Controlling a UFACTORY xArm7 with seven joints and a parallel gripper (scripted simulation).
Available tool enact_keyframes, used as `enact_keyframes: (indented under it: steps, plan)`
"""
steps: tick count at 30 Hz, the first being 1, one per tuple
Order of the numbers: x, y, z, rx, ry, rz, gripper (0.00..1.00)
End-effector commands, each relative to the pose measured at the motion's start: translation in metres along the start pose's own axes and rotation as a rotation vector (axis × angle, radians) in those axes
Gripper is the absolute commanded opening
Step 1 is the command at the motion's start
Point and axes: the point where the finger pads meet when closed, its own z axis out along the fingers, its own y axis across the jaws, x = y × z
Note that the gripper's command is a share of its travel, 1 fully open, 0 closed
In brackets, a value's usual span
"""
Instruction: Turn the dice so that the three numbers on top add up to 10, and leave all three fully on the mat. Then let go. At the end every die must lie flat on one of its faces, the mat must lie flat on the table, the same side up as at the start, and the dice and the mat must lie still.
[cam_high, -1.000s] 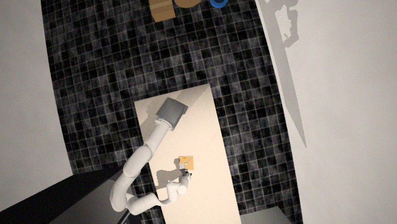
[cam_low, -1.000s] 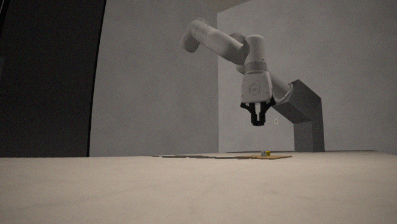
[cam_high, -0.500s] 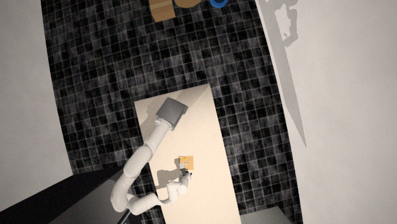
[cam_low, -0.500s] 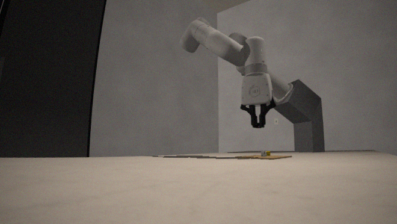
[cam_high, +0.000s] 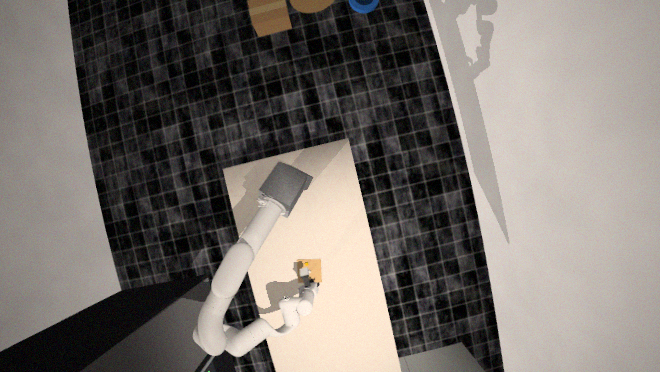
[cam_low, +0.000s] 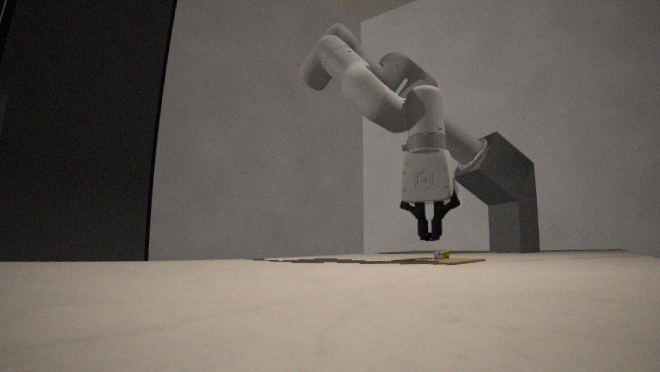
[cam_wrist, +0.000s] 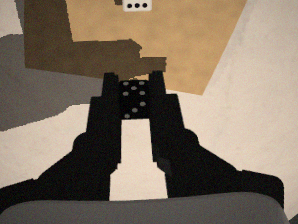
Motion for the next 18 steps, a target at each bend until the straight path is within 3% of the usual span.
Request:
enact_keyframes:
  steps: [1, 8, 18]
  plan:
    - [-0.003, 0.003, 0.011, -0.004, -0.005, 0.001, 0.11]
    - [-0.003, 0.003, 0.031, -0.004, -0.005, 0.001, 0.11]
    - [-0.003, 0.003, 0.034, -0.004, -0.005, 0.001, 0.11]
